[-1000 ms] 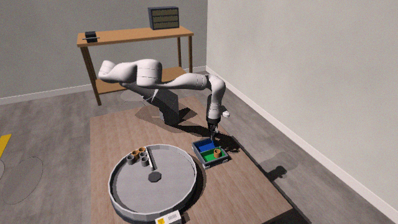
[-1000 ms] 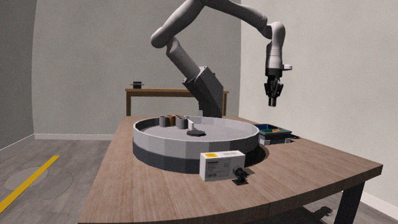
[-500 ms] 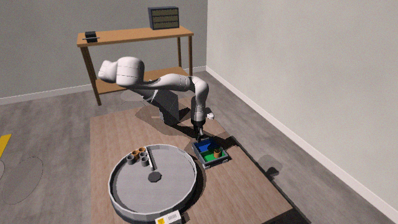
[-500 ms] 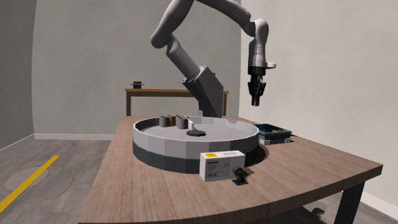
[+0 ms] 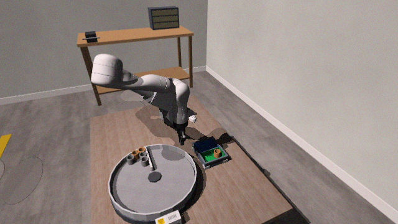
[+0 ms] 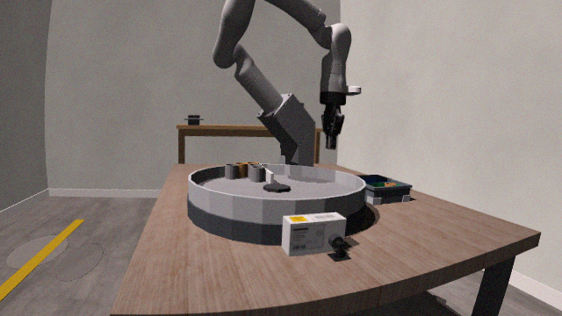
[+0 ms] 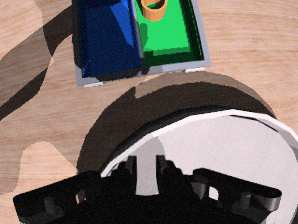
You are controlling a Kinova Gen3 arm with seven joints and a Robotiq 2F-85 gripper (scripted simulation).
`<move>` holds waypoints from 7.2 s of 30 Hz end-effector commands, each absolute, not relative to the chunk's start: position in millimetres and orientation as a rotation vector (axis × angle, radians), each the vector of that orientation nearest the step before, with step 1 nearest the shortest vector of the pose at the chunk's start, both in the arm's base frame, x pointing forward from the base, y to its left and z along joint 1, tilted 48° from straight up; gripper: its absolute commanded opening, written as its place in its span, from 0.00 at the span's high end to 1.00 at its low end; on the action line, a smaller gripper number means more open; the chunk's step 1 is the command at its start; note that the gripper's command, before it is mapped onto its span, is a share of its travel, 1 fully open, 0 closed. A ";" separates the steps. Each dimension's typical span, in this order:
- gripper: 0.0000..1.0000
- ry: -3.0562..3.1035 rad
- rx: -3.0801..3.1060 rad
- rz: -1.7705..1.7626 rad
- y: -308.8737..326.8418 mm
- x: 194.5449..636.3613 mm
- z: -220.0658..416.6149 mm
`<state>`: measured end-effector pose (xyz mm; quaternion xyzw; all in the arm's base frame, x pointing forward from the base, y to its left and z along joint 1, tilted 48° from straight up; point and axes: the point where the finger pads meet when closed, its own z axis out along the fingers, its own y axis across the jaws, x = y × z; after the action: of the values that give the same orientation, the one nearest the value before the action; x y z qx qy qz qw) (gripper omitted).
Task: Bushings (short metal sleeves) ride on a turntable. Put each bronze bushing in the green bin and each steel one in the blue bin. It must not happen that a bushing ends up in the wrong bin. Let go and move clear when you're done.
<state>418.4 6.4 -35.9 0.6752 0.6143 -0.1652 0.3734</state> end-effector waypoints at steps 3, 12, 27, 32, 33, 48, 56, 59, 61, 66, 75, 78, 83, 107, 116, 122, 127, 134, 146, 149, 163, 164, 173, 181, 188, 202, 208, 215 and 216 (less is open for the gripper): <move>0.82 1.564 1.740 -0.405 -18.9 412.9 -5.8; 0.82 1.564 1.740 -0.405 -50.1 400.8 20.9; 0.82 1.564 1.740 -0.405 -112.6 376.6 74.1; 0.82 1.564 1.740 -0.405 -143.8 364.5 100.8; 0.82 1.564 1.740 -0.405 -151.7 361.5 107.4; 0.82 1.564 1.740 -0.405 -190.7 346.4 140.7; 0.82 1.568 1.738 -0.409 -192.6 346.6 137.5; 0.82 1.567 1.739 -0.408 -198.9 348.8 131.9; 0.82 1.566 1.739 -0.408 -201.0 349.5 130.1; 0.82 1.566 1.739 -0.407 -207.3 351.8 124.5; 0.82 1.564 1.739 -0.407 -215.7 354.7 117.1; 0.82 1.564 1.739 -0.406 -221.9 356.9 111.6; 0.82 1.564 1.739 -0.406 -221.9 356.9 111.6; 0.82 1.563 1.739 -0.406 -231.4 360.3 102.7; 0.82 1.564 1.739 -0.406 -236.2 361.8 98.1; 0.82 1.564 1.739 -0.406 -240.9 363.4 93.5; 0.82 1.564 1.739 -0.406 -240.9 363.4 93.5; 1.00 1.563 1.739 -0.405 -240.8 363.6 93.7; 1.00 1.560 1.737 -0.404 -241.5 364.5 94.8; 1.00 1.560 1.737 -0.404 -241.5 364.5 94.8; 1.00 1.560 1.737 -0.404 -241.6 364.7 95.0; 1.00 1.560 1.737 -0.404 -241.6 364.7 95.0; 1.00 1.560 1.737 -0.404 -241.6 364.7 95.0; 1.00 1.560 1.737 -0.404 -241.6 364.7 95.0; 1.00 1.560 1.737 -0.404 -241.6 364.7 95.0; 1.00 1.562 1.738 -0.405 -239.5 364.0 97.0; 1.00 1.564 1.739 -0.406 -237.4 363.2 99.0; 1.00 1.563 1.739 -0.406 -237.1 363.1 99.3; 1.00 1.563 1.739 -0.406 -236.7 362.9 99.7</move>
<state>362.6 -237.9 98.9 0.6796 0.6103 -0.1596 0.3743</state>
